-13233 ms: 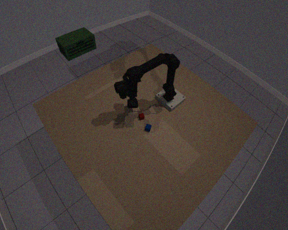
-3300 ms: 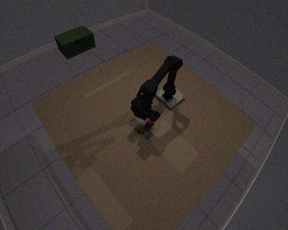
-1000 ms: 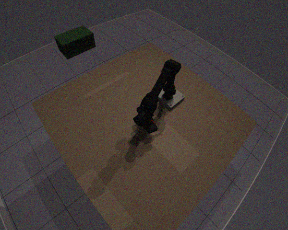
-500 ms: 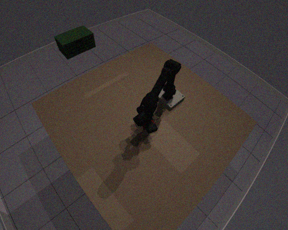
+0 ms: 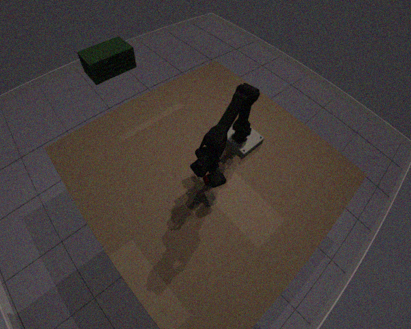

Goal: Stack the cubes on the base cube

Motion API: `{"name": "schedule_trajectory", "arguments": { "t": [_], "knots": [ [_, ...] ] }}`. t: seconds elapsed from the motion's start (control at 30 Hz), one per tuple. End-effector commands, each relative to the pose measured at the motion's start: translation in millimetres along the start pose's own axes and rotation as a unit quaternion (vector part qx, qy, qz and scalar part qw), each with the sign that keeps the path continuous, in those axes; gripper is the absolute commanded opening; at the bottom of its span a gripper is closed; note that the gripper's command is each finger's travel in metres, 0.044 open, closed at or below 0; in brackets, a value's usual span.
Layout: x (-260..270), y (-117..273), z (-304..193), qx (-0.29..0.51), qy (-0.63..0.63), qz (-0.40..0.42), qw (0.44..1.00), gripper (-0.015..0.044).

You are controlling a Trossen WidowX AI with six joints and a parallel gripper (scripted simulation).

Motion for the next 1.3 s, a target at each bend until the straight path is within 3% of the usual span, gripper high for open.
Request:
{"name": "schedule_trajectory", "arguments": {
  "t": [0.0, 0.47, 0.73, 1.1, 1.27],
  "knots": [
    [0, 7, 0, 0.0, 0.0, 0.0, 1.0, 0.0205],
    [0, 32, 0, 0.0, 0.0, 0.0, 1.0, 0.0205],
    [0, 41, 0, -0.001, 0.0, 0.001, 1.0, 0.04],
    [92, 42, -100, 0.004, 0.0, 0.005, 1.0, 0.04],
    [93, 42, -102, 0.004, 0.0, 0.005, 1.0, 0.04]
  ]
}}
Point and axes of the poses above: the point midway between the two fingers, 35 mm back from their tips, its own y axis back along the fingers, its own x axis across the jaws, z = x × y, the point moved 5 cm from there along y, back along the fingers, and after that the axes turned 1 degree about -y, right-handed, at the moved point
